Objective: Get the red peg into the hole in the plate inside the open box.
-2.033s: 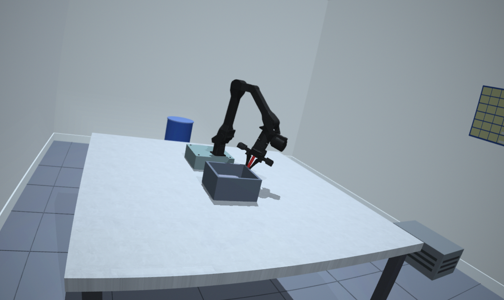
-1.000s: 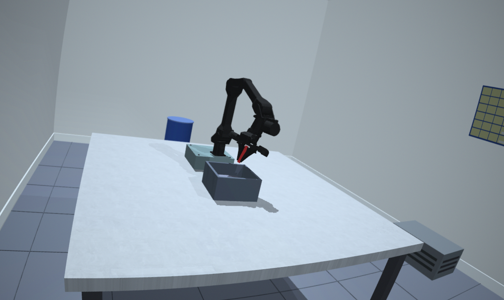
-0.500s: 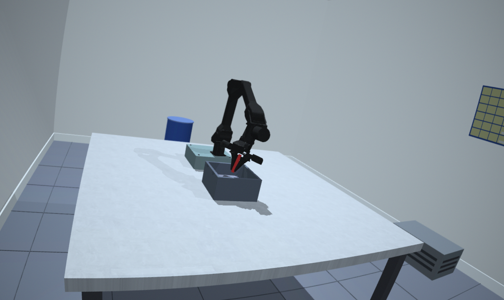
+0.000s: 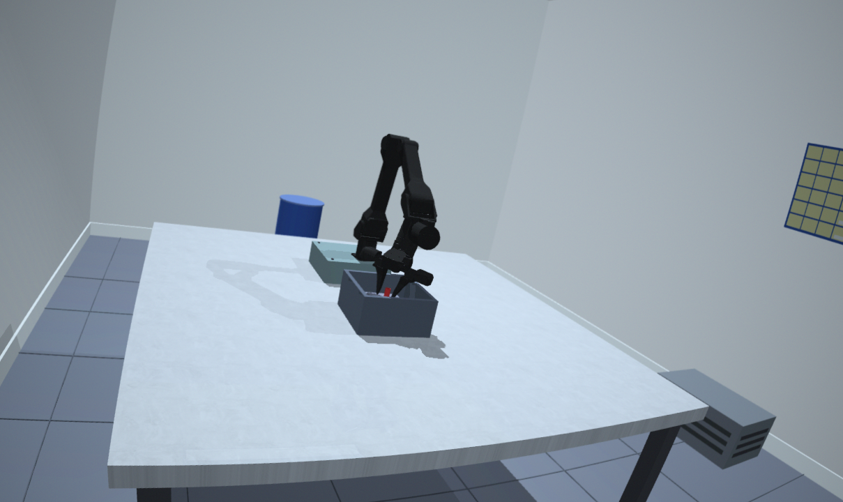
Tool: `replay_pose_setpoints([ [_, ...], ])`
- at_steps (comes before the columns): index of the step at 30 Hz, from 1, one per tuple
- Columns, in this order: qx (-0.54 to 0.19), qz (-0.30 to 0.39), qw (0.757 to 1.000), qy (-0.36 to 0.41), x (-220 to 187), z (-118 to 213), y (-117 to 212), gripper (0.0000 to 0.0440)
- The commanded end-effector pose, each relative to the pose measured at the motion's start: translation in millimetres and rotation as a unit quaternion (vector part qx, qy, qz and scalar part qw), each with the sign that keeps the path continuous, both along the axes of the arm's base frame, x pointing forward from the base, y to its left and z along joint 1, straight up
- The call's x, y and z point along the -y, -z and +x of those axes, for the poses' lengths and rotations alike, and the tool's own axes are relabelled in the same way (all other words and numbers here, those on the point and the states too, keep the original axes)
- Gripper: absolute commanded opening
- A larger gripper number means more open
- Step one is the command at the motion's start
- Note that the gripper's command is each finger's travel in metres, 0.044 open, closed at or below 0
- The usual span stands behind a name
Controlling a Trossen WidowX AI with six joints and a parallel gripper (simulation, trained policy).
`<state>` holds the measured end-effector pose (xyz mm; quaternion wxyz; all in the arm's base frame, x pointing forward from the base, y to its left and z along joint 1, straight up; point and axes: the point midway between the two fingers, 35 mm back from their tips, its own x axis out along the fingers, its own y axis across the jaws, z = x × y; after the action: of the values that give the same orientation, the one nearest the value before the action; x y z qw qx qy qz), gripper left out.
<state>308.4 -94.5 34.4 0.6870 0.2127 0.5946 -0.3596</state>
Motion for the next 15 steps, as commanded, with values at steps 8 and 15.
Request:
replay_pose_setpoints([
  [8,0.024,0.04,0.999,-0.012,10,43,-4,0.0419],
  [15,0.047,0.065,0.996,-0.027,9,74,-21,0.044],
])
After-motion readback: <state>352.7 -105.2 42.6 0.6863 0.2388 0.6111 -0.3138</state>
